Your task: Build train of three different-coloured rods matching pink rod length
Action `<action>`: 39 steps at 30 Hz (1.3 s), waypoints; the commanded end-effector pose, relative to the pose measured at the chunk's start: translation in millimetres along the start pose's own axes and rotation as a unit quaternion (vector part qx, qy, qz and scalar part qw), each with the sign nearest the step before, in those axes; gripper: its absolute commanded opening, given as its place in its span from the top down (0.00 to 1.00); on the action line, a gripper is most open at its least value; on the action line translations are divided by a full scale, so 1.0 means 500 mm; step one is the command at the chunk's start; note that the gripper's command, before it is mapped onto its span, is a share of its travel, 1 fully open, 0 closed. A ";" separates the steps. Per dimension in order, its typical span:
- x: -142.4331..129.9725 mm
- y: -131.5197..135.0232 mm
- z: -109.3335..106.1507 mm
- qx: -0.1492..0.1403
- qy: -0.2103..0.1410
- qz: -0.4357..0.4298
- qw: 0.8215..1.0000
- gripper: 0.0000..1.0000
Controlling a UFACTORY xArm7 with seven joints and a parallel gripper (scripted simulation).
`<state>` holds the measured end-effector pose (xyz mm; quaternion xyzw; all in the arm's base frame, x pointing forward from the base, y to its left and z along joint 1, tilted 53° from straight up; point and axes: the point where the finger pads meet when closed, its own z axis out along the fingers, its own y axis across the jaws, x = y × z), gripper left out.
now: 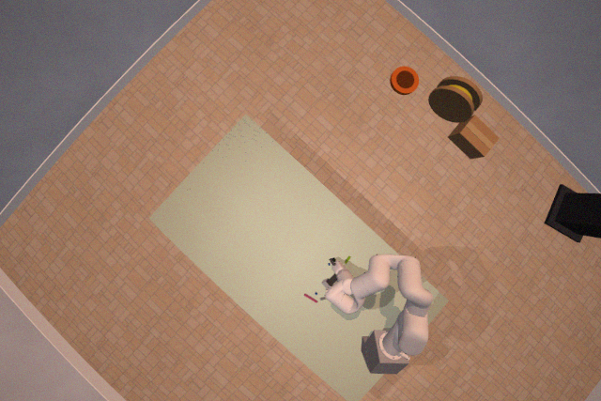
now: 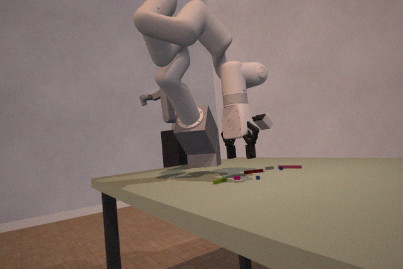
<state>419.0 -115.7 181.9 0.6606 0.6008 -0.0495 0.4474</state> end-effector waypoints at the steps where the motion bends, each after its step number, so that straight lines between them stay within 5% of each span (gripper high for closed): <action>1: -0.006 -0.002 -0.002 0.008 0.004 -0.083 0.996 0.00; 11: -0.017 -0.009 -0.002 0.007 0.005 -0.197 0.980 0.00; 26: -0.037 -0.022 -0.002 0.006 0.007 -0.394 0.919 0.00; 39: -0.038 -0.022 -0.002 0.006 0.007 -0.406 0.914 0.00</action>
